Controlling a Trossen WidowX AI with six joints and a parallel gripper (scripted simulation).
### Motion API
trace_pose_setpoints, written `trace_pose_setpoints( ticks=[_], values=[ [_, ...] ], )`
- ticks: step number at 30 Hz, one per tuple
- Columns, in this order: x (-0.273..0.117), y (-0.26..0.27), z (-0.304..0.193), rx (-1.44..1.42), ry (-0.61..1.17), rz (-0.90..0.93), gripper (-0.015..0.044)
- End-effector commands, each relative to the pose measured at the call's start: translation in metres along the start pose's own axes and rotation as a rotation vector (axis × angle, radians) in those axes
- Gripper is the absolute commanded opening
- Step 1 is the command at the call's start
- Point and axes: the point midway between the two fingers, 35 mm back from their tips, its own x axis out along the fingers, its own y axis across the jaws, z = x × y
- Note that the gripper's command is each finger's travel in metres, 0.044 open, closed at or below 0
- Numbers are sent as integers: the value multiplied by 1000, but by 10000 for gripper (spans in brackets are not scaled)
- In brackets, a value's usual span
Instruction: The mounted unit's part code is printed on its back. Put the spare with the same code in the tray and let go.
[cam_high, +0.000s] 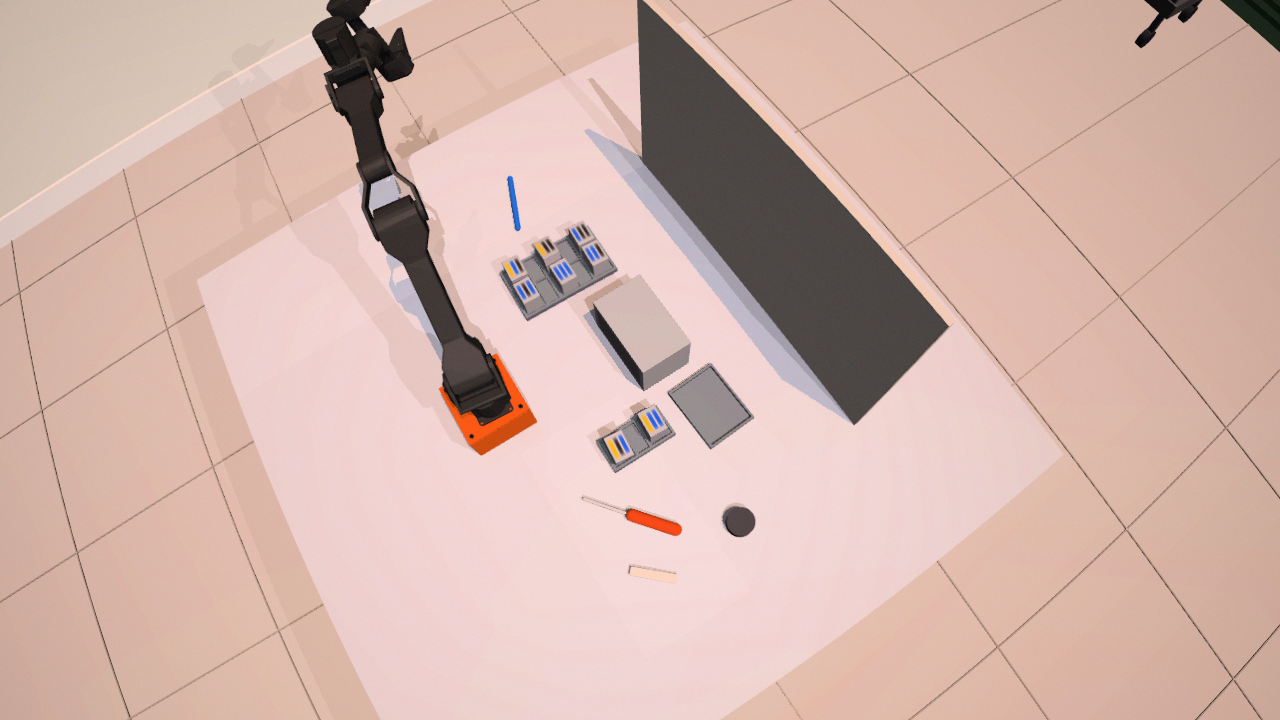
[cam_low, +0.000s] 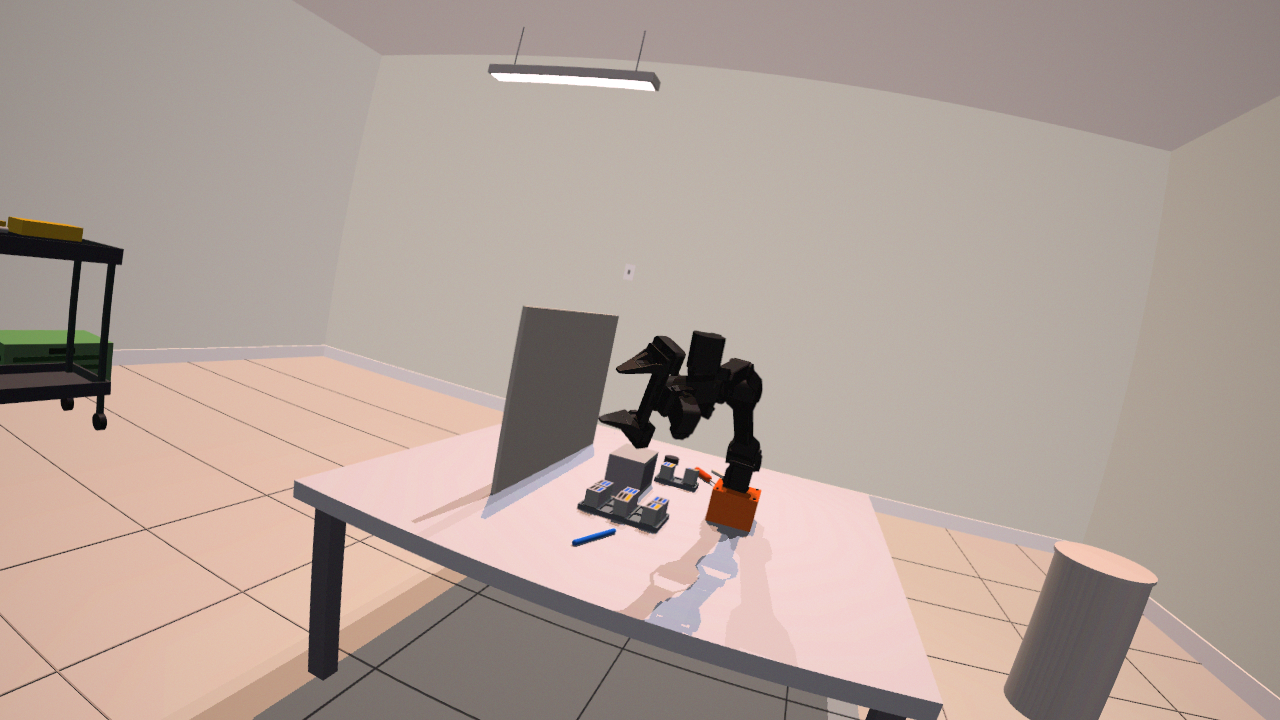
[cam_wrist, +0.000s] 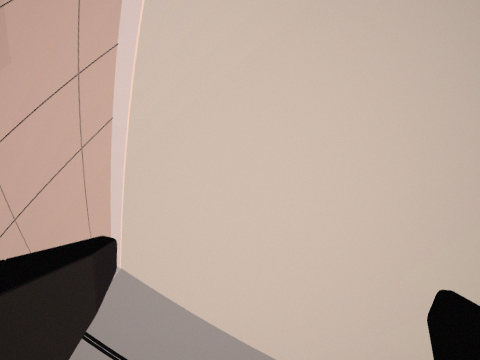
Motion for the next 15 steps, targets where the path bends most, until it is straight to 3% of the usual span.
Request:
trace_pose_setpoints(
  ticks=[1,15],
  values=[
    [11,28,-43,83,22,97,440],
    [5,117,-204,433,198,393,440]
  ],
)
